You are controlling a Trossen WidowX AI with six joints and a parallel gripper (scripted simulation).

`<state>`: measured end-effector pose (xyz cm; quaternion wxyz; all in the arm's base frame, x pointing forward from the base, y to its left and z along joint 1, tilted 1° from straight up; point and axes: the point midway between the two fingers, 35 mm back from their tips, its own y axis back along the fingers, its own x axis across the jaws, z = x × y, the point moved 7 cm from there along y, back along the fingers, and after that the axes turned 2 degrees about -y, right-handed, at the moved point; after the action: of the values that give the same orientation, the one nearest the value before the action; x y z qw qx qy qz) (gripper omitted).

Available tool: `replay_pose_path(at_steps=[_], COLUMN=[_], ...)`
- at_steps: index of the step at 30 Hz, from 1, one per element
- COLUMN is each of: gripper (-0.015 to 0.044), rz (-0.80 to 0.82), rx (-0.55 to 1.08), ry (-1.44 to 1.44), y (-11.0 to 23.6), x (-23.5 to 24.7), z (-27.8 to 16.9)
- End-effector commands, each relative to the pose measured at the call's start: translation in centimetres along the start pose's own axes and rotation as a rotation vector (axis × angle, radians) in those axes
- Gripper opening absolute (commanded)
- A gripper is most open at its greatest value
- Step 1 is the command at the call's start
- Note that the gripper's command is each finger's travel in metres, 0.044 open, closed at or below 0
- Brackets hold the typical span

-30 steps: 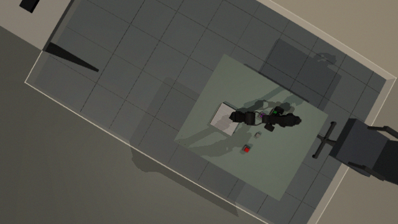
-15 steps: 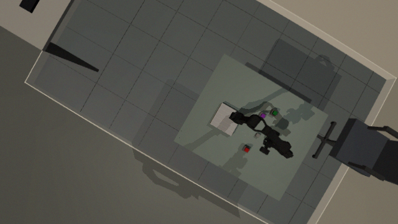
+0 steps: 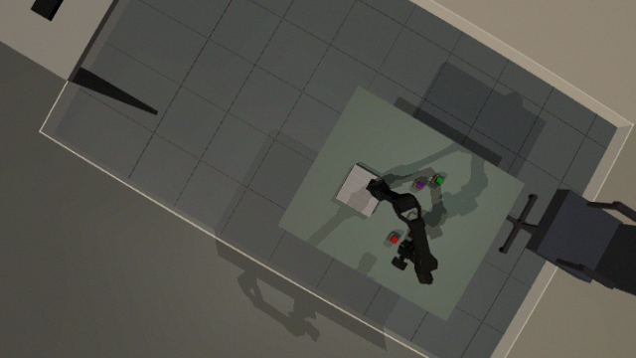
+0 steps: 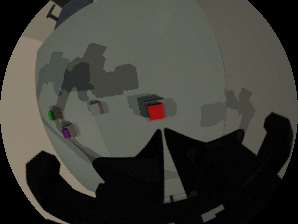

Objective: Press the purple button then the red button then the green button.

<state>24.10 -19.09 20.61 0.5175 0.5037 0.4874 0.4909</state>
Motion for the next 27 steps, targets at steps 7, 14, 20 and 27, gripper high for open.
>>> replay_pose_path(at_steps=[7, 14, 20, 27], gripper=[0.002, 0.002, 0.002, 0.002], rz=[0.003, 0.003, 0.003, 0.003], rx=[0.002, 0.002, 0.002, 0.002], ry=[0.018, 0.018, 0.018, 0.018], y=[-6.1, -6.8, -7.8, -8.9], x=[-0.1, -0.1, -0.1, -0.1], z=[0.1, 0.1, 0.1, 0.1])
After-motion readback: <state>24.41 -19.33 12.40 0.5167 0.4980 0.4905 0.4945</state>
